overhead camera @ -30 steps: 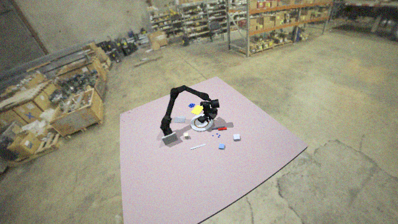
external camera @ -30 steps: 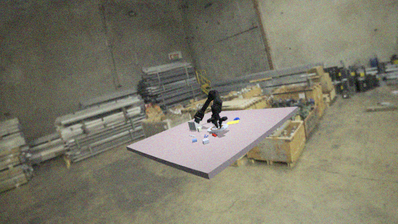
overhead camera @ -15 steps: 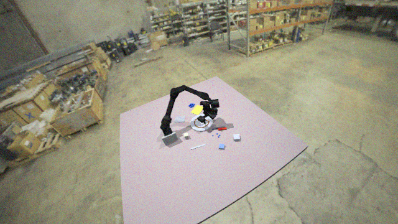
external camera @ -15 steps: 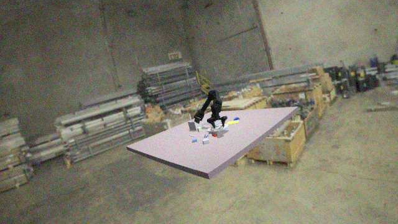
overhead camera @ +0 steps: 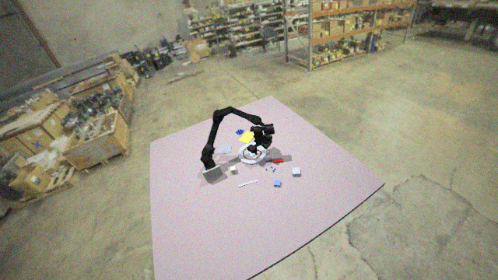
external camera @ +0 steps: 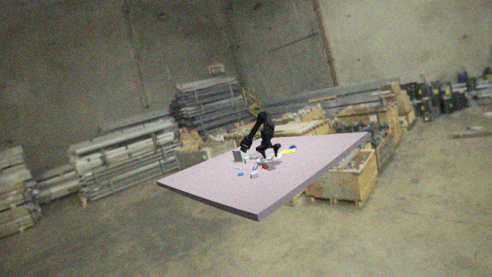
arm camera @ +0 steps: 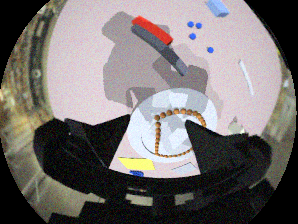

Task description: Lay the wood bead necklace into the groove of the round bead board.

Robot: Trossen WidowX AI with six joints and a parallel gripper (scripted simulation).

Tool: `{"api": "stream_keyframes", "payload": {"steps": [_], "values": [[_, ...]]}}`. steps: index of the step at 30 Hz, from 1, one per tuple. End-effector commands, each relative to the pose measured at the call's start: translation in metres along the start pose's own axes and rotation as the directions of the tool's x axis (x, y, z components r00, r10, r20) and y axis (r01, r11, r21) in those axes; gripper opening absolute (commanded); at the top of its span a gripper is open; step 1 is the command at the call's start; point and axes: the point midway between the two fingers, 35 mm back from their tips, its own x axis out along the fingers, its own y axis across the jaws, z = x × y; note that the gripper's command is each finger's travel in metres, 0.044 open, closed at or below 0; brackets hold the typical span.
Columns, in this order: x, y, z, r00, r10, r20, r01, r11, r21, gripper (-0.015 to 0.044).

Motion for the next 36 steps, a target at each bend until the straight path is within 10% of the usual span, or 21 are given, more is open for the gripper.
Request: {"api": "stream_keyframes", "payload": {"steps": [1,12,36], "values": [[-0.001,0.000,-0.001,1.000,-0.001,-0.001,0.001,1.000,-0.006,0.0414],[-0.026,-0.006,-0.078,1.000,-0.002,-0.003,0.001,0.975,-0.223,0.0125],[-0.010,-0.009,-0.094,1.000,0.000,0.000,0.000,0.962,-0.274,0.0120]]}}
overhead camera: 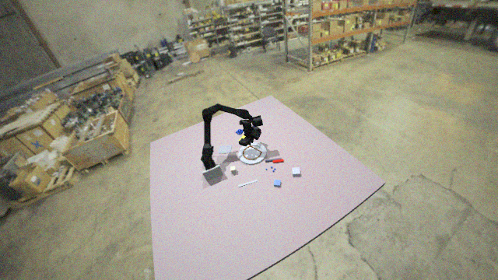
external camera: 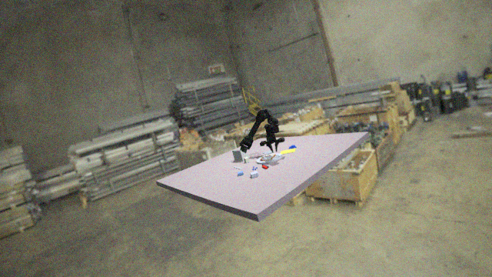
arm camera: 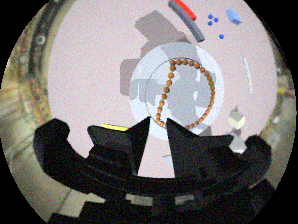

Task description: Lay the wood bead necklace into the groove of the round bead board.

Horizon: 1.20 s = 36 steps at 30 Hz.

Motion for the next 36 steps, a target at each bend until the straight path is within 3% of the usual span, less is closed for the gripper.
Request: {"api": "stream_keyframes", "payload": {"steps": [1,14,19,36], "values": [[0.007,-0.001,-0.002,1.000,0.000,-0.008,0.000,1.000,0.005,0.0120],[0.024,-0.001,-0.004,1.000,0.000,-0.013,0.000,1.000,0.005,0.0120],[0.022,-0.001,-0.003,1.000,-0.002,-0.008,0.002,1.000,0.000,0.0000],[0.022,-0.001,-0.003,1.000,-0.002,-0.008,0.002,1.000,0.000,0.0000]]}}
